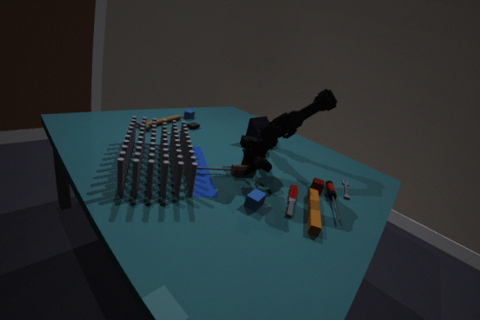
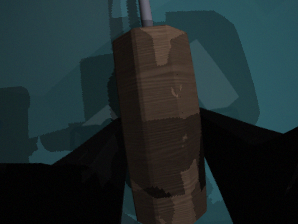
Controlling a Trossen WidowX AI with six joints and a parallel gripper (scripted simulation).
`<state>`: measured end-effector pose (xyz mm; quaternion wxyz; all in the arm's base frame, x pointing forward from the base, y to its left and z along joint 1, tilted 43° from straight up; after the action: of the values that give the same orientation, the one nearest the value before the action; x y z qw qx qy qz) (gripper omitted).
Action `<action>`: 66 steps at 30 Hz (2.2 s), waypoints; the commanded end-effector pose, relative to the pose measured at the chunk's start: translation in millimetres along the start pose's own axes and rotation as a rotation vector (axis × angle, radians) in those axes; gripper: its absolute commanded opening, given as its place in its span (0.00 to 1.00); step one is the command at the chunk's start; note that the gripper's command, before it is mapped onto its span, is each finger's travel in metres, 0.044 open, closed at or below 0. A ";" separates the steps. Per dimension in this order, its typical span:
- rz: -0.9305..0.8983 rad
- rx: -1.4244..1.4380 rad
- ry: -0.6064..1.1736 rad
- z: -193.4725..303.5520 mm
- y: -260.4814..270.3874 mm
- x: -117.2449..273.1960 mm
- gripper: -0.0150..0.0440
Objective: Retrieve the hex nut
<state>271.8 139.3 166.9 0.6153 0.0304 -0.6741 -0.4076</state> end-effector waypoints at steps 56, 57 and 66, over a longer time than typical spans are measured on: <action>-0.001 -0.002 -0.001 23.7 -1.4 38.6 0.25; -0.001 -0.003 -0.001 27.1 -2.1 41.0 0.25; 0.006 -0.006 -0.001 30.6 -2.7 58.2 0.25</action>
<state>228.2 127.6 207.2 0.6204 0.0279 -0.6697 -0.4071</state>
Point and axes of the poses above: the point midway between the two fingers, 35 mm back from their tips, its own x axis back along the fingers, its own y axis across the jaws, z = x × y, the point moved 10 cm from there along x, back along the fingers, and after that the axes turned 6 degrees about -x, right-handed, at the moved point
